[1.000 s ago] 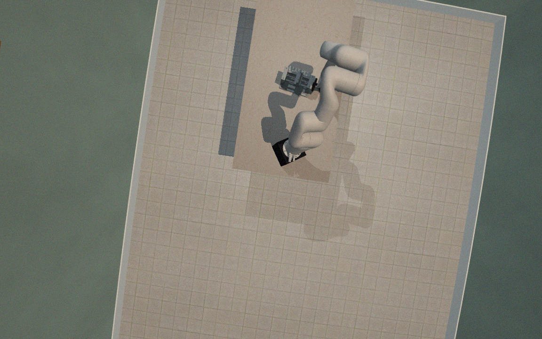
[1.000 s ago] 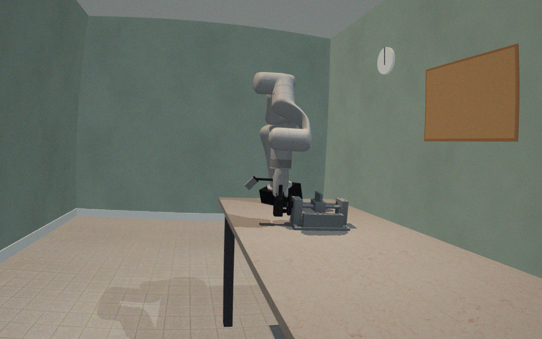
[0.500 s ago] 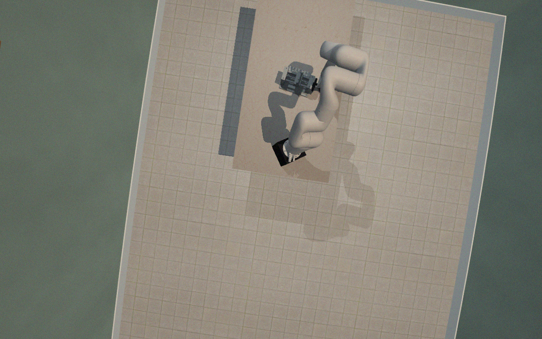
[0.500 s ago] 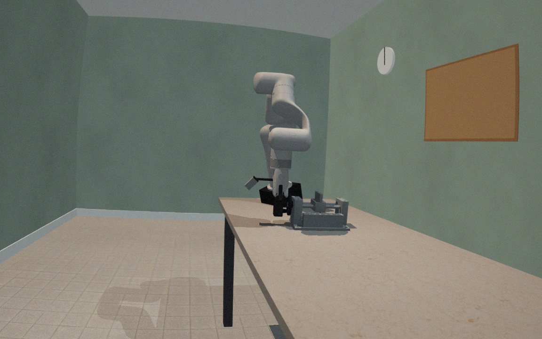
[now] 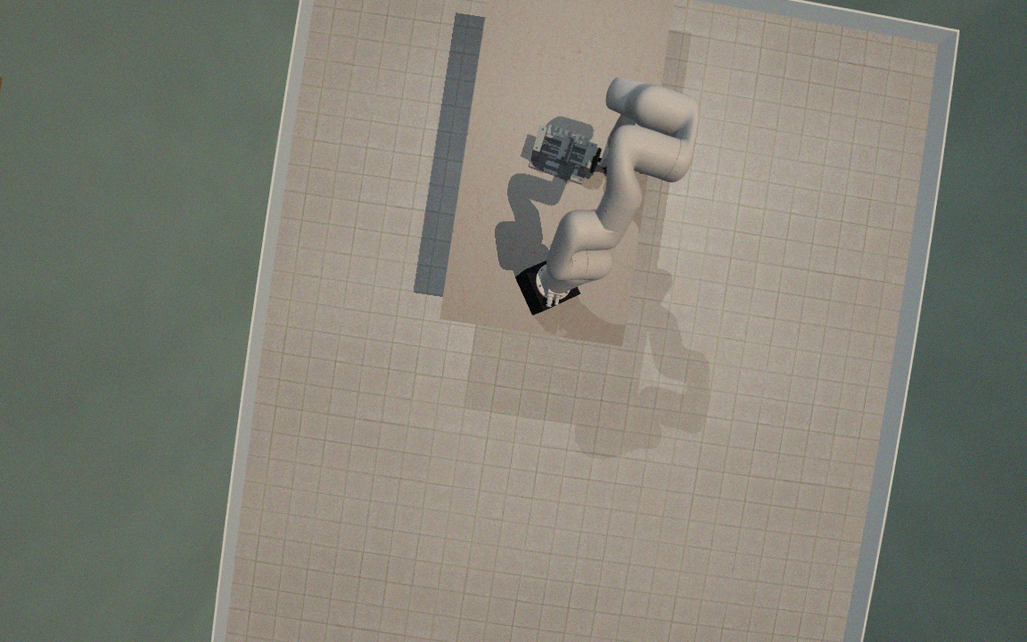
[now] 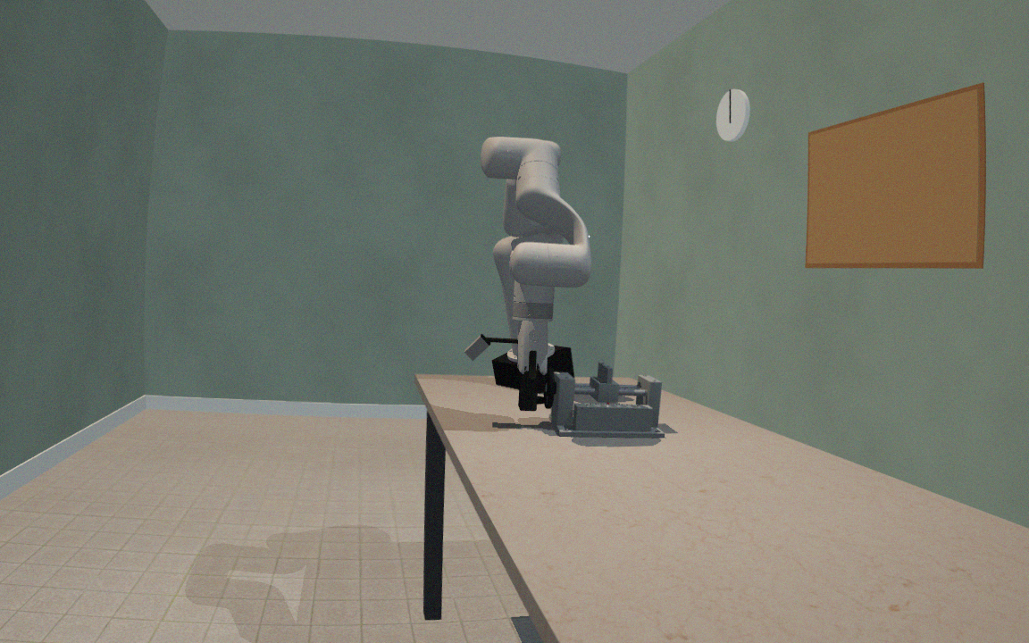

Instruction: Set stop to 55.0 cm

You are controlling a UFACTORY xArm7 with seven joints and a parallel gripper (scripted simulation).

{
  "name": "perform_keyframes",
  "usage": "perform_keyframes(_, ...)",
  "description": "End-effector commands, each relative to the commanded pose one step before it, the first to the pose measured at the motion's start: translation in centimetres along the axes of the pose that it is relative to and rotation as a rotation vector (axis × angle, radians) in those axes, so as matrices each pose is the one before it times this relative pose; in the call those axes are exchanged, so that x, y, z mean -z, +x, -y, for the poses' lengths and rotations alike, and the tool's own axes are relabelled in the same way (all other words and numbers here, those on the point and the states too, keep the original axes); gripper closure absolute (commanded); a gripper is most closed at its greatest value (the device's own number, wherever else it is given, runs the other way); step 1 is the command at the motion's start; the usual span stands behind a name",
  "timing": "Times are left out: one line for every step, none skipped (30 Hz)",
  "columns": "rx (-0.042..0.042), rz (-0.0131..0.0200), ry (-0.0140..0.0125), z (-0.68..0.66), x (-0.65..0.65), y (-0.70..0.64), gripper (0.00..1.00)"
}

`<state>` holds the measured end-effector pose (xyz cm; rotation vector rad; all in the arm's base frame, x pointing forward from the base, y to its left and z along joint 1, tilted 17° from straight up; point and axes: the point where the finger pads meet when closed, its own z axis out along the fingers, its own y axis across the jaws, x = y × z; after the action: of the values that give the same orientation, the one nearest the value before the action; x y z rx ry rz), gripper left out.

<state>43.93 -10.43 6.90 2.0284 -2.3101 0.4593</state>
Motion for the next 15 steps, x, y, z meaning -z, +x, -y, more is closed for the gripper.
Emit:
perform_keyframes(0.00006, 0.00072, 0.00231, 0.061, 0.068, -0.027, 0.94)
perform_keyframes(0.0, 0.0, 0.0, -0.012, -0.009, 0.0, 0.94)
perform_keyframes(0.0, 0.0, 0.0, -0.013, -0.009, 0.0, 0.94)
perform_keyframes(0.0, 0.0, 0.0, -0.014, -0.01, 0.0, 0.94)
perform_keyframes(0.0, 0.0, 0.0, -0.015, -0.011, 0.0, 0.94)
perform_keyframes(0.0, 0.0, 0.0, -0.016, -0.012, 0.0, 0.94)
perform_keyframes(0.0, 0.0, 0.0, -0.017, -0.012, 0.0, 0.94)
perform_keyframes(0.0, 0.0, 0.0, -0.018, -0.013, 0.0, 0.94)
perform_keyframes(0.0, 0.0, 0.0, -0.019, -0.014, 0.0, 0.94)
perform_keyframes(0.0, 0.0, 0.0, 0.0, 0.0, 0.0, 0.94)
perform_keyframes(0.0, 0.0, 0.0, 0.0, 0.0, 0.0, 0.94)
perform_keyframes(0.0, 0.0, 0.0, -0.02, -0.015, 0.0, 0.94)
perform_keyframes(0.0, 0.0, 0.0, -0.021, -0.016, 0.0, 0.94)
perform_keyframes(0.0, 0.0, 0.0, -0.023, -0.017, 0.0, 0.94)
perform_keyframes(0.0, 0.0, 0.0, -0.024, -0.017, 0.0, 0.94)
